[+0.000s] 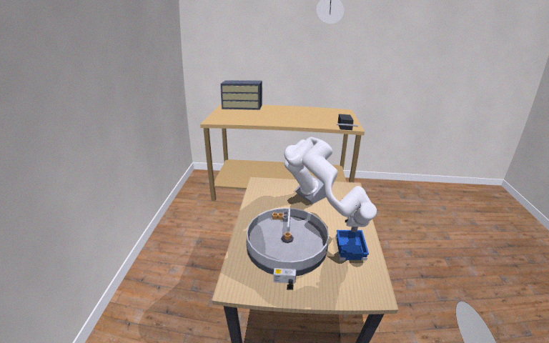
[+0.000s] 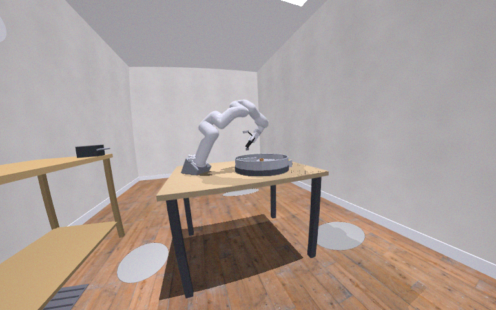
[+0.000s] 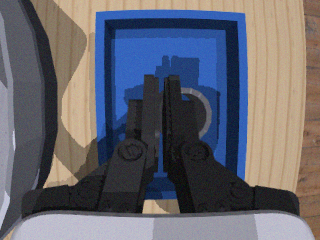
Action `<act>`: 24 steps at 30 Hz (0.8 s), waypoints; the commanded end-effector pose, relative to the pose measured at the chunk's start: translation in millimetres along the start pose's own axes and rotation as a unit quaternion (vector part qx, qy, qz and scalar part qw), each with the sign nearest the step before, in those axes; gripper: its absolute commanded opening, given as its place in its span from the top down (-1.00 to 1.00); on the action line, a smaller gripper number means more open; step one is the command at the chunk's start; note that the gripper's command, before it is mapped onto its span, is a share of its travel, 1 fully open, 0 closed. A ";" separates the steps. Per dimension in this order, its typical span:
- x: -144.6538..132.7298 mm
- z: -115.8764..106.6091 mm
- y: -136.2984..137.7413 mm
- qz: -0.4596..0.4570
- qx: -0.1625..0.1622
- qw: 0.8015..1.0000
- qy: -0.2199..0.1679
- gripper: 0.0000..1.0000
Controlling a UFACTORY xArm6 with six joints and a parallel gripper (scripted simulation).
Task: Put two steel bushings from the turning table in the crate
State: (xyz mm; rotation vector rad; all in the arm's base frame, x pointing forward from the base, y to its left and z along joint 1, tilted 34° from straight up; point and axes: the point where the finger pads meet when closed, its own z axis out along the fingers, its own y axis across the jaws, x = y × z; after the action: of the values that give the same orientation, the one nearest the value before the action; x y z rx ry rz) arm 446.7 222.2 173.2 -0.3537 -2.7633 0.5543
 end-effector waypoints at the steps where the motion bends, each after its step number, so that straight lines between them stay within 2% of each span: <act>1: -0.6 -2.6 3.8 0.000 0.000 1.000 -0.001 1.00; 17: -1.5 -1.6 3.9 0.000 0.000 1.000 -0.001 1.00; 24: -18.5 18.7 4.2 0.000 0.000 1.000 -0.001 1.00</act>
State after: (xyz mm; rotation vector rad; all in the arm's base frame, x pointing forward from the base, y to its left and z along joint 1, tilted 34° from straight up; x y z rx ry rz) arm 452.4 220.5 163.0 -0.3530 -2.7618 0.5555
